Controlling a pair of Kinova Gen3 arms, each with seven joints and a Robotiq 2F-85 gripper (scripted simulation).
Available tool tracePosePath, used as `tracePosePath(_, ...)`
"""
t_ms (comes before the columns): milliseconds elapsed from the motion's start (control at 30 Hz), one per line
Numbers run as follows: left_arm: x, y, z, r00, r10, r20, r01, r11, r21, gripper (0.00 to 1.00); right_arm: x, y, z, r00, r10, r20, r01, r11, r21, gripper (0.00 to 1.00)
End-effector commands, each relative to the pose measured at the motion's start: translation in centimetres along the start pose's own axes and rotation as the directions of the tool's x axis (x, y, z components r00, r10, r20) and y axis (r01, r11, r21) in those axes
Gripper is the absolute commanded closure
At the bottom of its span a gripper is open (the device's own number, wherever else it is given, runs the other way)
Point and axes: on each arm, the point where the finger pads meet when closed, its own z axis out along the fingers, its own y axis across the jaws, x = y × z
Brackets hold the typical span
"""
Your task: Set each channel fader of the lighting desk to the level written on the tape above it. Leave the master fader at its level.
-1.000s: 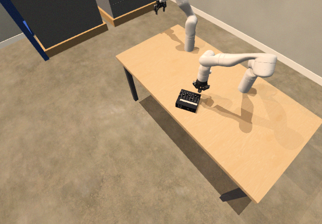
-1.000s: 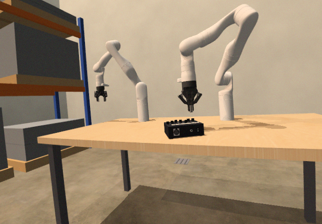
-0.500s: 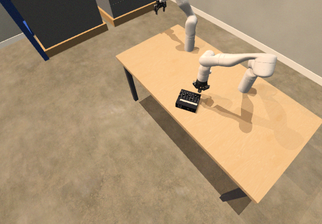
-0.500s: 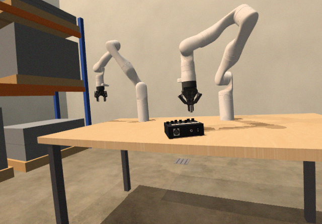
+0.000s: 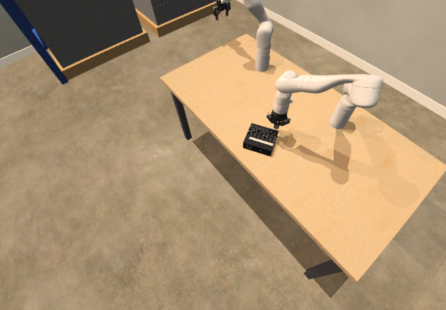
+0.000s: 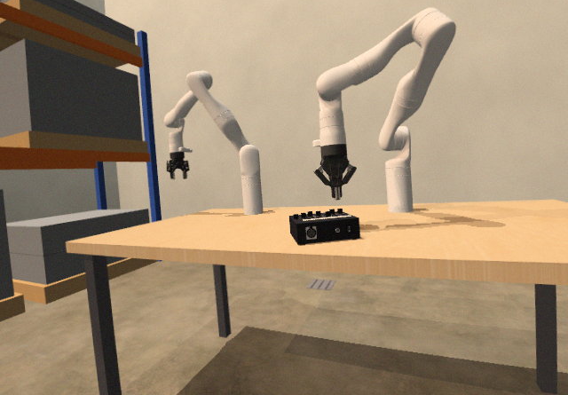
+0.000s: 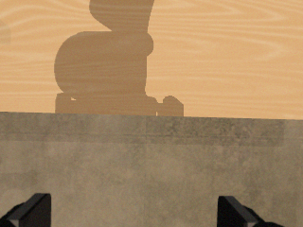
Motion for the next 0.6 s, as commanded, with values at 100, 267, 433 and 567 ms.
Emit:
tracePosePath(100,0.1,0.0,0.4,1.000,0.001,-0.001,-0.001,1.000,0.000,0.903,0.0,0.0,-0.1,1.000,0.000,0.002,0.000,1.000,0.000,0.002)
tracePosePath(267,0.0,0.0,0.6,1.000,0.001,-0.001,-0.001,1.000,0.000,0.903,0.0,0.0,-0.1,1.000,0.000,0.002,0.000,1.000,0.000,0.002)
tracePosePath(433,0.0,0.0,1.0,1.000,0.001,-0.001,-0.001,1.000,0.000,0.903,0.0,0.0,-0.1,1.000,0.000,0.002,0.000,1.000,0.000,0.002)
tracePosePath(567,0.0,0.0,1.3,1.000,0.001,-0.001,-0.001,1.000,0.000,0.903,0.0,0.0,-0.1,1.000,0.000,0.002,0.000,1.000,0.000,0.002)
